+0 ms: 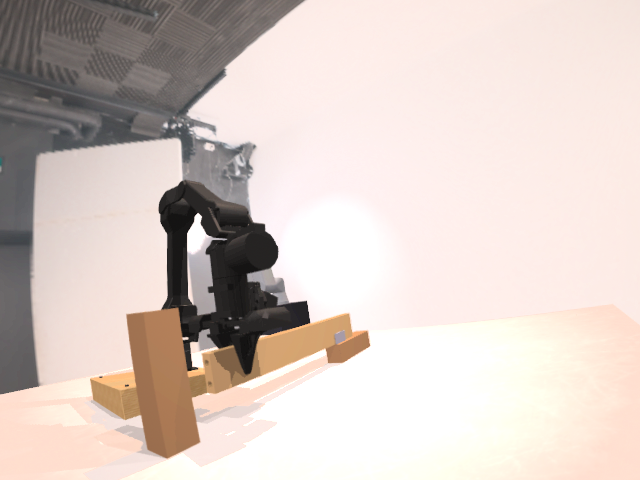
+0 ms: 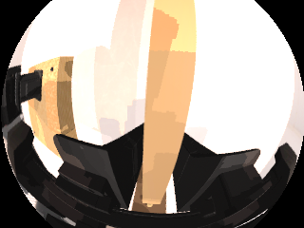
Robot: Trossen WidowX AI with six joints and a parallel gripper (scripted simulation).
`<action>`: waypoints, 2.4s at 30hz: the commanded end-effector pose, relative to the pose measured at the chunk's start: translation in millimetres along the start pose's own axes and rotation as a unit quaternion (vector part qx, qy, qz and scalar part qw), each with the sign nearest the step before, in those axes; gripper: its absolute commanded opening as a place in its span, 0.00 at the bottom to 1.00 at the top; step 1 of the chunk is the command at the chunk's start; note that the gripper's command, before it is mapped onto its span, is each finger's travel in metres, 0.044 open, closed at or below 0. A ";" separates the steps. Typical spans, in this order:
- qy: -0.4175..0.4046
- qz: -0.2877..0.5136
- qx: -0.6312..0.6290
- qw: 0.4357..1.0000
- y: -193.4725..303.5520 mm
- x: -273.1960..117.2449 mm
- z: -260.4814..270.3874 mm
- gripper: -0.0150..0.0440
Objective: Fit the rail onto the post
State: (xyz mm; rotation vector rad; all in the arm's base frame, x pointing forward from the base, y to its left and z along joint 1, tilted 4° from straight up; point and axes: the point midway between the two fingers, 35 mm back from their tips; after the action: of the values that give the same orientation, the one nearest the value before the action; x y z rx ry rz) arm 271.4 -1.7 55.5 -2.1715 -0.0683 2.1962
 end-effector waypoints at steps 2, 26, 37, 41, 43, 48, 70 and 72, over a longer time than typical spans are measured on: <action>0.004 -0.001 0.000 1.000 -0.4 -0.3 -0.4 0.25; 0.004 -0.001 0.000 1.000 0.0 -1.5 -0.1 0.25; 0.004 -0.001 0.000 1.000 2.9 0.1 -0.5 0.25; 0.004 -0.001 0.000 1.000 4.0 0.8 -0.6 0.25; 0.004 -0.001 0.000 1.000 4.5 1.0 -0.7 0.25; 0.004 -0.001 0.000 1.000 6.0 1.6 -1.0 0.25; 0.004 -0.001 0.000 1.000 12.5 0.0 -2.2 0.25; 0.004 -0.001 0.000 1.000 13.1 -0.2 -2.3 0.25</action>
State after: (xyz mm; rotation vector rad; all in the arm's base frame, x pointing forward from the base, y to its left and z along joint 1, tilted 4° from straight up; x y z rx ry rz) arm 272.7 -12.5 54.0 -2.1761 -0.0710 2.1887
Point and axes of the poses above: the point midway between the two fingers, 35 mm back from their tips, its own x axis out along the fingers, its own z axis across the jaws, y = z × x, and after that the axes turned 11 degrees about x, right-handed
